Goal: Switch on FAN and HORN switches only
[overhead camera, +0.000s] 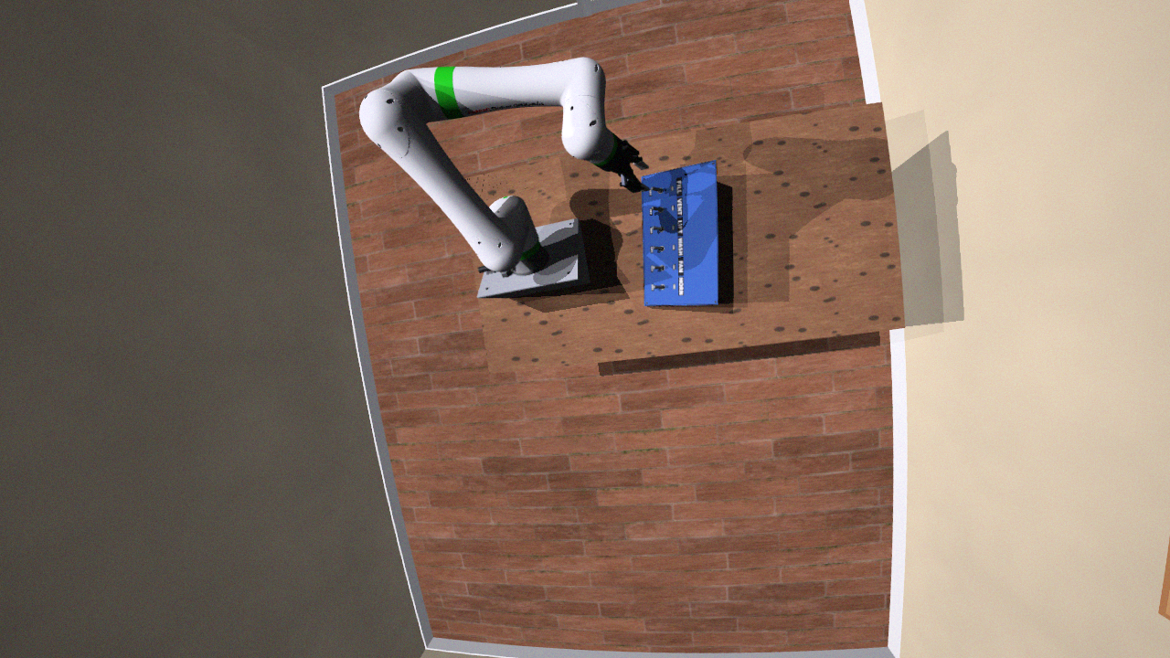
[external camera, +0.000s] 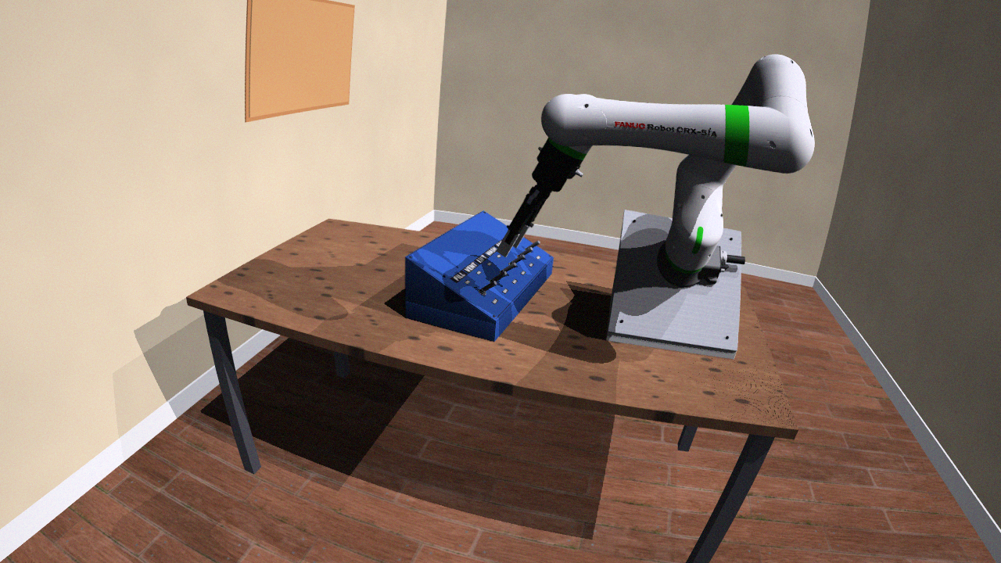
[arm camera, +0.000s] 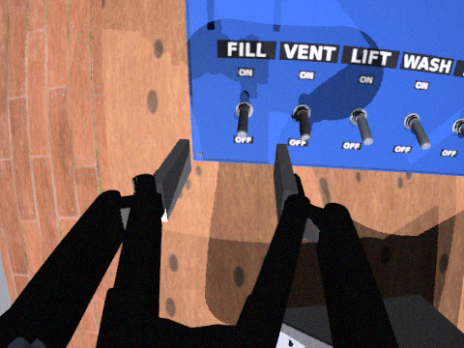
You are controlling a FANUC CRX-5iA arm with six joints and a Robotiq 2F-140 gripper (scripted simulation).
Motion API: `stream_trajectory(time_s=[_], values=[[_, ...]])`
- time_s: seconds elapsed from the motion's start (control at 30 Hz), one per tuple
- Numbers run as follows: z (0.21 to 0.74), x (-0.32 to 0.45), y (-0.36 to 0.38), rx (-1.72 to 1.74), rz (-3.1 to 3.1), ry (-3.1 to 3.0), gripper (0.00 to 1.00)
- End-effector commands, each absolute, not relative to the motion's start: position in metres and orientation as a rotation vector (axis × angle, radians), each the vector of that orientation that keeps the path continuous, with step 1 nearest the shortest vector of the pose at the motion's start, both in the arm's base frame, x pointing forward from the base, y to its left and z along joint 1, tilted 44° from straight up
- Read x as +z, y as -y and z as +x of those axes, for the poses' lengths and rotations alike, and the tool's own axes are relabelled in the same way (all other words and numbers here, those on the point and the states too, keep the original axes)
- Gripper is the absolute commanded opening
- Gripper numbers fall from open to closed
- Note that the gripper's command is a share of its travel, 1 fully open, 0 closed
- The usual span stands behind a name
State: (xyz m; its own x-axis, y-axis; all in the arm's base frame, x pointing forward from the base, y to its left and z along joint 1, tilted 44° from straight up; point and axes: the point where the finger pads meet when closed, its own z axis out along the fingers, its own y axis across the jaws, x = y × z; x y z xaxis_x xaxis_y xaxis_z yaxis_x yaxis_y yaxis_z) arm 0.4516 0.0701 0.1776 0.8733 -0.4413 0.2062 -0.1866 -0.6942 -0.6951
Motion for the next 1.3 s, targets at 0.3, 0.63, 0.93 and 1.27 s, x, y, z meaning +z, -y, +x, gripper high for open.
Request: stream_trajectory(time_s=[0.3,0.63,0.93,1.27], values=[[0.458,0.18,-0.067,-0.471,-2.337,-0.451,0.44],[0.537,0.196,-0.025,-0.468,-2.34,-0.451,0.44],[0.542,0.19,-0.029,-0.467,-2.339,-0.451,1.0],[0.555,0.169,-0.046,-0.467,-2.339,-0.451,1.0]])
